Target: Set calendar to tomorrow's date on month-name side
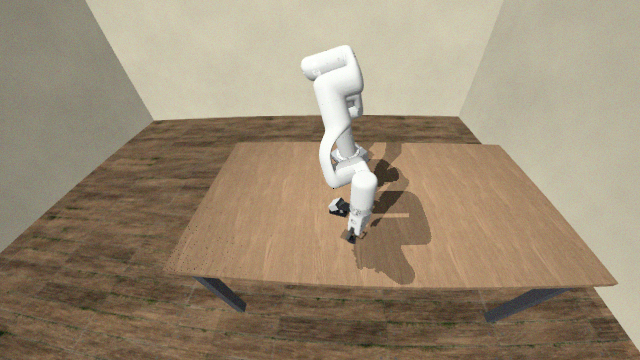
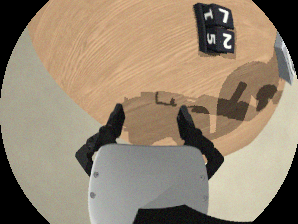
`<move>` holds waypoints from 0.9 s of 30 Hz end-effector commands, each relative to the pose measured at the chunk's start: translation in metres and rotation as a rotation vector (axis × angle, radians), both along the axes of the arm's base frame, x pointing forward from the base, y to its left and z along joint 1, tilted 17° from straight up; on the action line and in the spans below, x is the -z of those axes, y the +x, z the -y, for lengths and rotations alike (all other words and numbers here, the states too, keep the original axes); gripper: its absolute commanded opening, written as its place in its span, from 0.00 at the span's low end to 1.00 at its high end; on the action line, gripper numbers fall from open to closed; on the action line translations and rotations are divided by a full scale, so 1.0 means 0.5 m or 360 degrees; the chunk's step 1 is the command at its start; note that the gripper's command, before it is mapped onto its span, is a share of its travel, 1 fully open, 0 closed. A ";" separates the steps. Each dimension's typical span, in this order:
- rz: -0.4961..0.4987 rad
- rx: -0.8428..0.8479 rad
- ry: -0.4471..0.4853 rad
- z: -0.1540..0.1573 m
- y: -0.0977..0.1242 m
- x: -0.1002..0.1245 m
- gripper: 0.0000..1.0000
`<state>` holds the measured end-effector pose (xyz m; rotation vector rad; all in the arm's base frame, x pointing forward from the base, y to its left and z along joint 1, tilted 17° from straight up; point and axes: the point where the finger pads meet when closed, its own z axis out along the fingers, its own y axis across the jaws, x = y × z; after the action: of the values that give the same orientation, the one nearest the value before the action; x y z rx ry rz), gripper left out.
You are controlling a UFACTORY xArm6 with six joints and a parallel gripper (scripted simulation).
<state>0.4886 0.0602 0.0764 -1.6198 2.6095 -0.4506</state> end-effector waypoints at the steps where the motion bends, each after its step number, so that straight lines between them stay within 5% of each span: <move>1: 0.0001 0.0000 0.0000 -0.004 -0.003 -0.018 1.00; 7: 0.0005 0.0017 0.0003 -0.005 -0.004 -0.023 1.00; 12: 0.0067 0.0280 0.0054 0.003 -0.006 -0.024 1.00; 27: 0.0142 0.0598 0.0115 0.095 -0.038 -0.040 1.00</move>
<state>0.4754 0.0321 0.0912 -1.1866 2.7936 -0.4216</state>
